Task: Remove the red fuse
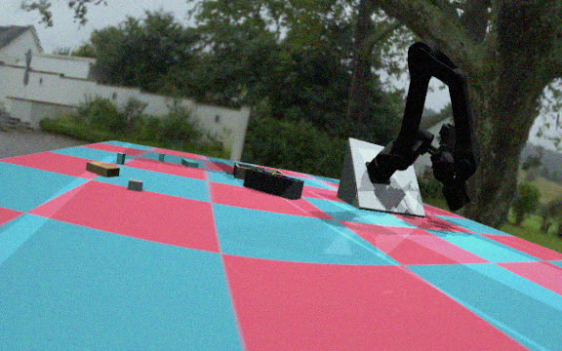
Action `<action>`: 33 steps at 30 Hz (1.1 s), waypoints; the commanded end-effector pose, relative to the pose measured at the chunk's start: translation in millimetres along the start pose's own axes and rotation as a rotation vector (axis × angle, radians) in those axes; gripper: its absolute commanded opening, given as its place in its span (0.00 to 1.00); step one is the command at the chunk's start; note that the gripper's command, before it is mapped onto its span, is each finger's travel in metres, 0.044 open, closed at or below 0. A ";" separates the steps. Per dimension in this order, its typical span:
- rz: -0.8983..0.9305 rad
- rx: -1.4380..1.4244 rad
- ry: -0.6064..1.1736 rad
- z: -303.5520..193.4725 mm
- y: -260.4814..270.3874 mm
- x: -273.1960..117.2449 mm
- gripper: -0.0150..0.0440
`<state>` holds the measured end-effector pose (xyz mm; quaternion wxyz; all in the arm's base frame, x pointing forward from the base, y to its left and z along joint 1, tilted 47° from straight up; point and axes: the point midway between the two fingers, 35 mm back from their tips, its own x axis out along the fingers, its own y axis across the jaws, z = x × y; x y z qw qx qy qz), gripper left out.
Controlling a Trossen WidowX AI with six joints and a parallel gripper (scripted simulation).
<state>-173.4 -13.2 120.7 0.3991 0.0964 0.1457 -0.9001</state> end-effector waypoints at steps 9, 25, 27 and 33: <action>-0.252 0.097 0.121 -14.5 -47.9 -44.1 0.53; -1.009 0.396 0.431 -33.0 -86.1 -231.8 0.37; -1.110 0.440 0.466 -31.7 -79.1 -257.5 0.37; -1.416 0.606 0.564 -29.7 -35.8 -330.9 0.37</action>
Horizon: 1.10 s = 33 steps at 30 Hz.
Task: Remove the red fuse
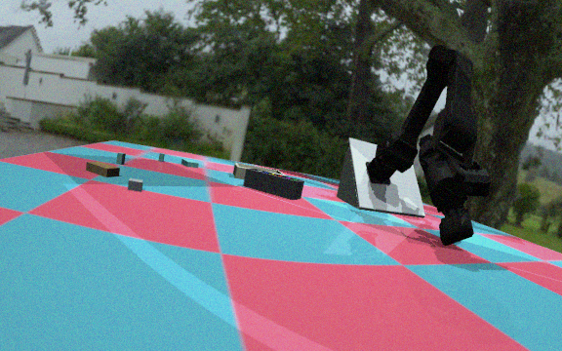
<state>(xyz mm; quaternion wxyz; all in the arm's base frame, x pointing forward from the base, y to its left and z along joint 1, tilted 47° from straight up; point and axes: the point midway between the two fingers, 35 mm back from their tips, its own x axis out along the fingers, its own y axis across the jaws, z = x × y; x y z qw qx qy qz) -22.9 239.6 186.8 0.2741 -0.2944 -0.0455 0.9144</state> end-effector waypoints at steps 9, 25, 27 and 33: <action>-0.494 0.411 0.208 -80.1 -71.9 -116.8 0.37; -0.808 1.221 0.187 -265.0 40.7 -241.5 0.37; -0.847 1.314 0.151 -279.6 66.7 -249.7 0.37; -0.933 1.506 0.041 -304.1 128.2 -258.6 0.37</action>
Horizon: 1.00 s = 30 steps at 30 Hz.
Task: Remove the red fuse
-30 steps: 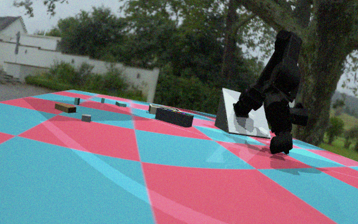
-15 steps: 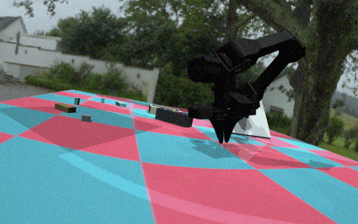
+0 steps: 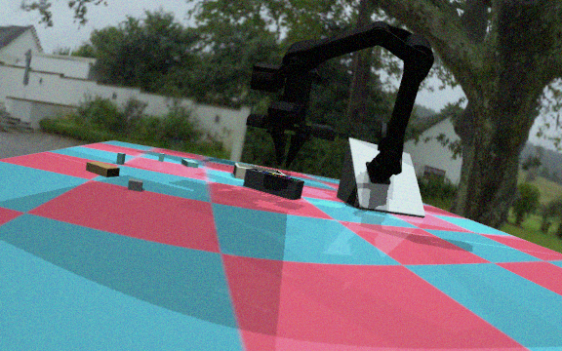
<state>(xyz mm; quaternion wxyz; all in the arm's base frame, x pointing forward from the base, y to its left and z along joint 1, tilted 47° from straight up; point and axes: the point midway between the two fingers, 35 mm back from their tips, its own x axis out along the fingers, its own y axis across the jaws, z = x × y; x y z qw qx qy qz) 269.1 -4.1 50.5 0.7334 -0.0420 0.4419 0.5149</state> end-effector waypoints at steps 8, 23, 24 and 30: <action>-0.008 0.094 -0.021 -24.1 -11.7 -7.6 0.37; -0.008 0.094 -0.021 -22.7 -13.3 7.0 0.37; -0.008 0.094 -0.021 -22.6 -13.4 8.0 0.37; -0.008 0.094 -0.021 -22.2 -13.8 13.9 0.37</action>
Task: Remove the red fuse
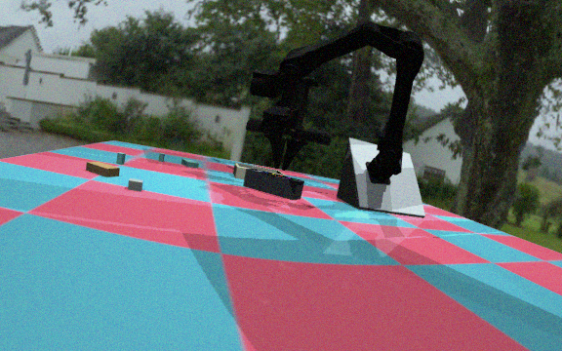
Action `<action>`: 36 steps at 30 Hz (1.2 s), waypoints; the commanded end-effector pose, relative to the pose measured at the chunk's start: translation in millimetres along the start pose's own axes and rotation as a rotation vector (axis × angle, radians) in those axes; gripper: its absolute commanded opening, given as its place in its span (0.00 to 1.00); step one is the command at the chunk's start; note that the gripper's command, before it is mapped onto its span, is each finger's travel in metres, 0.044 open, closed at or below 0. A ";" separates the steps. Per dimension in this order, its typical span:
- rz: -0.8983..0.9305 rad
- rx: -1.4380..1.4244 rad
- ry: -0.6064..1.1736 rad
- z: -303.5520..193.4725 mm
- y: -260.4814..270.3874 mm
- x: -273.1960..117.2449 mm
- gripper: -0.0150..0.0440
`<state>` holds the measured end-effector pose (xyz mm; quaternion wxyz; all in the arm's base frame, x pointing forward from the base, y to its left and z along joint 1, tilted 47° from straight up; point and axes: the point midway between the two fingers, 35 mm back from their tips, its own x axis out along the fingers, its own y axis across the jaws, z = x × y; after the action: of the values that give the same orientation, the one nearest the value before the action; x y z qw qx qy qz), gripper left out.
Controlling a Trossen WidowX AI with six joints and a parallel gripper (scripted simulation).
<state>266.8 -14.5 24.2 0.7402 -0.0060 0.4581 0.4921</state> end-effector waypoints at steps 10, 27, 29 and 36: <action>0.000 0.004 -0.004 0.8 -0.6 10.5 0.37; 0.001 0.004 -0.004 0.8 -0.6 15.5 0.37; 0.001 0.004 -0.004 0.8 -0.6 17.3 0.37; 0.001 0.000 -0.001 0.5 -0.2 19.2 0.36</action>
<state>269.1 -0.4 11.0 0.7400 -0.0053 0.4579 0.4927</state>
